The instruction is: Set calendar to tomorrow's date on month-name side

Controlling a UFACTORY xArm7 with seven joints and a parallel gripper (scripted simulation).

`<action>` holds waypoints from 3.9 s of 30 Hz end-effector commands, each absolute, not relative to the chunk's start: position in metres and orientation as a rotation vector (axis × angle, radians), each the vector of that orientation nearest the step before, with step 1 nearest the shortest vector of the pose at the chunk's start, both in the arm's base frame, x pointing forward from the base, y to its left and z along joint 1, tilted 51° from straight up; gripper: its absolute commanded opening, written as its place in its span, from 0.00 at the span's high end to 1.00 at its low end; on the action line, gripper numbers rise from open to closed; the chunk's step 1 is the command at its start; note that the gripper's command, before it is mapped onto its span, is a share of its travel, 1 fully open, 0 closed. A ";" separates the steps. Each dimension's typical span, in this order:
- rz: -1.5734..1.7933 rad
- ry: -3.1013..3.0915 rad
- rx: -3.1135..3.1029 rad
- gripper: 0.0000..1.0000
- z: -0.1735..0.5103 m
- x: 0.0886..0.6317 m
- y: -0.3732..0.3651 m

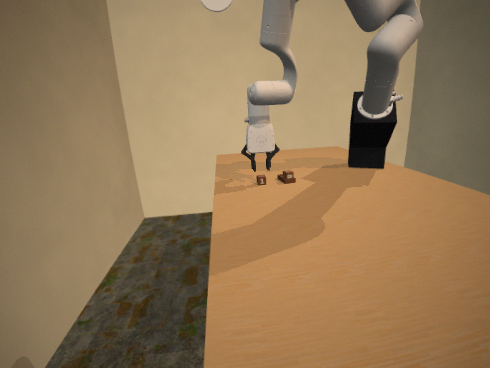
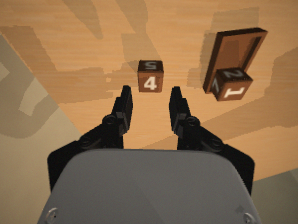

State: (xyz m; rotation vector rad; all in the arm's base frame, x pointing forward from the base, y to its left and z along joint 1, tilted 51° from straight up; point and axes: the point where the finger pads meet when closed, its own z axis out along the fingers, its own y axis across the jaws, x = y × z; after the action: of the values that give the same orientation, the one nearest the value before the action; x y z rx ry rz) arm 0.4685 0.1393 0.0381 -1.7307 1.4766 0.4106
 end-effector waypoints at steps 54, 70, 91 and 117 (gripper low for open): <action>0.407 1.479 -1.729 0.51 0.028 0.474 0.150; 0.407 1.479 -1.729 0.51 0.027 0.475 0.149; 0.407 1.479 -1.729 0.51 0.027 0.475 0.149; 0.407 1.479 -1.729 0.51 0.025 0.476 0.152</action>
State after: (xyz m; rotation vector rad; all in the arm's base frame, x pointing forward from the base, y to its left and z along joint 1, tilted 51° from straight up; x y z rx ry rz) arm 0.4744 0.1515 0.0264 -1.7305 1.4765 0.4102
